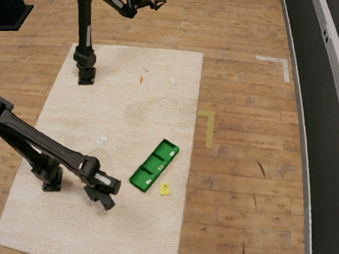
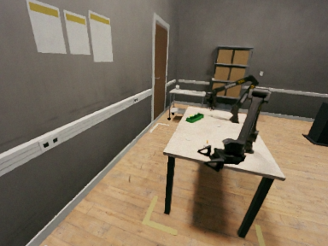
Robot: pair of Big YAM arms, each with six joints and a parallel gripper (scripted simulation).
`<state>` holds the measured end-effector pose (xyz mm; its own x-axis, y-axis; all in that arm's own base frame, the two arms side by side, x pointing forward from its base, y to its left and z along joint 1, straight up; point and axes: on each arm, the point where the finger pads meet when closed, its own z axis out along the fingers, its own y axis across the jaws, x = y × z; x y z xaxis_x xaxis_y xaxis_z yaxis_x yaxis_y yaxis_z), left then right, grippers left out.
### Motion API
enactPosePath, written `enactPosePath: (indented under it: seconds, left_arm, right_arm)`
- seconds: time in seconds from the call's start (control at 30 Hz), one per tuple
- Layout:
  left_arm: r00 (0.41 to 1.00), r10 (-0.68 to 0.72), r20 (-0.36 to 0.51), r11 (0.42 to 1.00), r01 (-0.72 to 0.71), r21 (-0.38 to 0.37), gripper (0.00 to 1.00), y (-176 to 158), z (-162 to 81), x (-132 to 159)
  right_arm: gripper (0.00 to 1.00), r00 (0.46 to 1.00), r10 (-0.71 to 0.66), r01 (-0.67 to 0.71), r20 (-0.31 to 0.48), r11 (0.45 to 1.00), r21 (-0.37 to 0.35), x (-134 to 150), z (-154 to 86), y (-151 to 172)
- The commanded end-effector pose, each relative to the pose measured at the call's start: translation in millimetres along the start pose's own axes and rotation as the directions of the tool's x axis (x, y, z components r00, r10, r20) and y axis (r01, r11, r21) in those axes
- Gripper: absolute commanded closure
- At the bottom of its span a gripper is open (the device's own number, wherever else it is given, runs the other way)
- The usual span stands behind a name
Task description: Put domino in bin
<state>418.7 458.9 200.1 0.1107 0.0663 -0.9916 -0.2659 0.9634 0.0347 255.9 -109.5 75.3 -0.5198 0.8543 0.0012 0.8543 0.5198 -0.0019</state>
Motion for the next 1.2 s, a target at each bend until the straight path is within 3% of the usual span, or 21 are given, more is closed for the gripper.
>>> enactPosePath:
  seconds: [0.0,0.83,0.97,1.0,1.17]
  left_arm:
    - [1.0,0.014,0.012,1.0,-0.014,-0.015,0.0,10.4,-2.6,-8.3]
    - [1.0,0.014,0.012,1.0,-0.014,-0.015,0.0,10.4,-2.6,-8.3]
    - [1.0,0.014,0.012,1.0,-0.014,-0.015,0.0,10.4,-2.6,-8.3]
    - [1.0,0.014,0.012,1.0,-0.014,-0.015,0.0,10.4,-2.6,-8.3]
    - [1.0,0.014,0.012,1.0,-0.014,-0.015,0.0,10.4,-2.6,-8.3]
  right_arm:
    - [0.61,1.0,-0.006,0.007,0.027,1.0,-0.02,-10.7,-10.2,7.2]
    - [0.61,0.999,-0.006,0.007,0.033,1.0,-0.025,-12.9,-17.6,2.5]
    - [0.61,1.0,-0.015,0.015,0.009,1.0,-0.008,-4.9,-8.9,3.7]
    - [0.61,1.0,-0.015,0.015,0.002,1.0,-0.004,-0.9,5.2,1.6]
    - [0.61,1.0,-0.007,0.007,0.002,1.0,-0.004,-0.5,25.3,1.7]
